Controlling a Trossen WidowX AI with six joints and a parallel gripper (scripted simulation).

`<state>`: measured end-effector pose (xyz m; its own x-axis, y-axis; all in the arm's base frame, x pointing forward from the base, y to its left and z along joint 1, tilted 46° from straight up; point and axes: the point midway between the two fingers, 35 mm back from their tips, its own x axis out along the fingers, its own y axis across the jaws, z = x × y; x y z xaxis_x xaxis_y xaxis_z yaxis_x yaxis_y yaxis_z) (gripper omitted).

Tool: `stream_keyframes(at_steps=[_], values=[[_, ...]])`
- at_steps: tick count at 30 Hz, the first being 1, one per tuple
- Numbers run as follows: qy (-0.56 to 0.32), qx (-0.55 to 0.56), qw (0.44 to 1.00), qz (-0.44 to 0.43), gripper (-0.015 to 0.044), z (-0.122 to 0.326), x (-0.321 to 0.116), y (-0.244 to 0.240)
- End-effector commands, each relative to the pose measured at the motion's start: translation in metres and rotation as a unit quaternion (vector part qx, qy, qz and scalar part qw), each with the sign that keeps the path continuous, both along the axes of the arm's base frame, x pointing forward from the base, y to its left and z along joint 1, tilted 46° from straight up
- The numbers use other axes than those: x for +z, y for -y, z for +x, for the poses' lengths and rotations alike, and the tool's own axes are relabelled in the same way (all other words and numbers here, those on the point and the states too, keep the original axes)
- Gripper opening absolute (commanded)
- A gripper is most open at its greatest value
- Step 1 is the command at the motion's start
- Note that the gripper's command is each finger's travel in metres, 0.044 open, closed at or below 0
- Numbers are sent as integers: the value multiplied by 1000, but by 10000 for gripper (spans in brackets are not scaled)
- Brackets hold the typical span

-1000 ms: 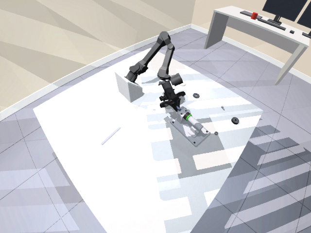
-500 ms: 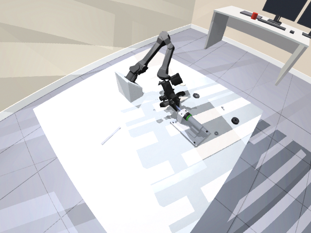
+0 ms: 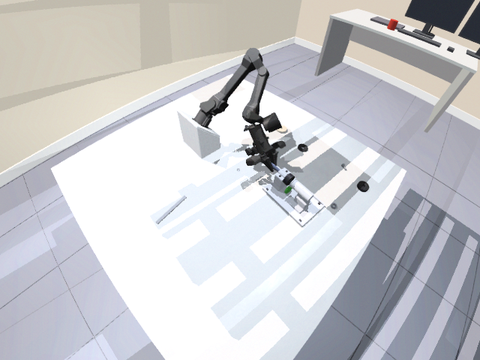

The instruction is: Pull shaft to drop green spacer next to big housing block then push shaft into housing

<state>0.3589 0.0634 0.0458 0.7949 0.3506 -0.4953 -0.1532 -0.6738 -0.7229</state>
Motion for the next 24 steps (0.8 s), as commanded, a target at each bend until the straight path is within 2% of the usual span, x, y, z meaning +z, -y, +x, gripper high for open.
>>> stream_keyframes(at_steps=[1, 24], values=[[0, 0, 1000, 1, 0, -1, 0, 0], [0, 0, 1000, 1, 0, 0, 0, 0]])
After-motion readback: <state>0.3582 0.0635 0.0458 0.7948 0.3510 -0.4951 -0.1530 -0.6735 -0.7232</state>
